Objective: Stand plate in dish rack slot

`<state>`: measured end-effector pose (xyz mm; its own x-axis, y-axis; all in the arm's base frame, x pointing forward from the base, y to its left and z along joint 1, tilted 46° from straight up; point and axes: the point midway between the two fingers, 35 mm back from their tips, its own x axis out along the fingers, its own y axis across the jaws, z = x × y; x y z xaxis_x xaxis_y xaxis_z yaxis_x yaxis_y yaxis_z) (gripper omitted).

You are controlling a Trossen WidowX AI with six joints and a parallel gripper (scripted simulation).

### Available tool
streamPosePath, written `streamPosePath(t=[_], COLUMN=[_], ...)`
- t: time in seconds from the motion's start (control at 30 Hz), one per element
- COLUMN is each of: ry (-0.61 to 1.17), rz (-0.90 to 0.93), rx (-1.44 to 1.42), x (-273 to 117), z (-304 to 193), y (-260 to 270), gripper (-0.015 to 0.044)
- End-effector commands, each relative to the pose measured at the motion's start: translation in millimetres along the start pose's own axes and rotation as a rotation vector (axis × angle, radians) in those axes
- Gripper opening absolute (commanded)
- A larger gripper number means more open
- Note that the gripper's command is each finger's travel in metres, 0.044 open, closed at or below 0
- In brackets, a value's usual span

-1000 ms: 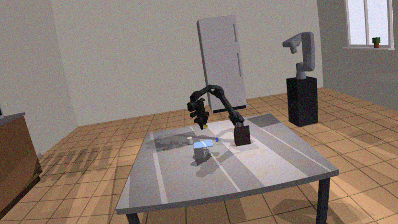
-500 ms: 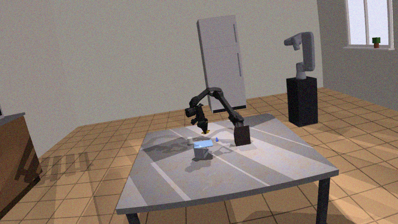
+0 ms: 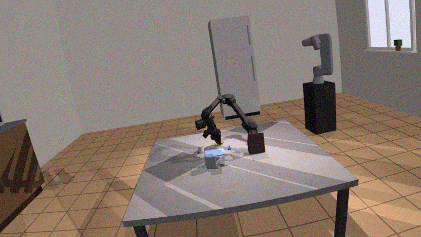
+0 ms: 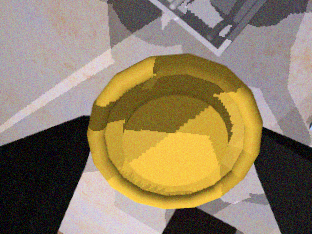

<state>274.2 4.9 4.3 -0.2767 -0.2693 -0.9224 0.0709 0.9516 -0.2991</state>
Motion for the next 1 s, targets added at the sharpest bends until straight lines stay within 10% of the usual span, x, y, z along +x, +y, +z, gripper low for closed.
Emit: streamPosePath(t=[0.0,0.97], ry=[-0.002,-0.302], rz=[0.065,0.483], rx=[-0.070,-0.606], x=[6,41], z=[0,11], y=[0,-14], gripper=[0.0000,0.0000])
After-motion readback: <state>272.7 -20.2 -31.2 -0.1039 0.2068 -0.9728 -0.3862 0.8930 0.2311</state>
